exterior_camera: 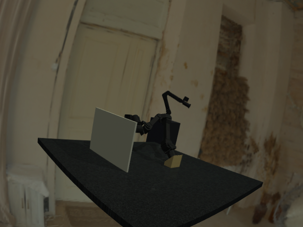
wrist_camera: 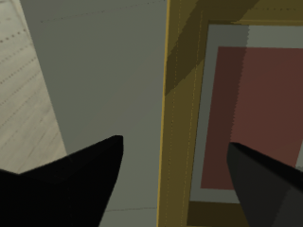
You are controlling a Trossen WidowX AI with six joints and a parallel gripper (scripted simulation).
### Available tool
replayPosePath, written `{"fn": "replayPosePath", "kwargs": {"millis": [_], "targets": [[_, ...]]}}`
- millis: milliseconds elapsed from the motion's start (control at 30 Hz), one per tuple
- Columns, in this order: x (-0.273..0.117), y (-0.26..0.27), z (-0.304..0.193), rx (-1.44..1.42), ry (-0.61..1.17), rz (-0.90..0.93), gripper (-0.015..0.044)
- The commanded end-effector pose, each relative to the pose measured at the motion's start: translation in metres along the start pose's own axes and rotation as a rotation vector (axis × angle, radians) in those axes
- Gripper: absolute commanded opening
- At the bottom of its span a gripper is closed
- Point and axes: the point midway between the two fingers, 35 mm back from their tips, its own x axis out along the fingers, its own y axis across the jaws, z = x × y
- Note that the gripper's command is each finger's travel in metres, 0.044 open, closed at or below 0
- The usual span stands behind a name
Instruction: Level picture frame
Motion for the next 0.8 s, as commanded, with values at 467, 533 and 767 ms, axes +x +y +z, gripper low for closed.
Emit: {"fn": "replayPosePath", "kwargs": {"millis": [467,533,767], "targets": [[0.028,-0.002,0.000,-0.004,-0.002,-0.005,0.0260],[0.028,-0.002,0.000,-0.004,-0.002,-0.005,0.0260],[0.028,-0.002,0.000,-0.004,-0.002,-0.005,0.0260]]}}
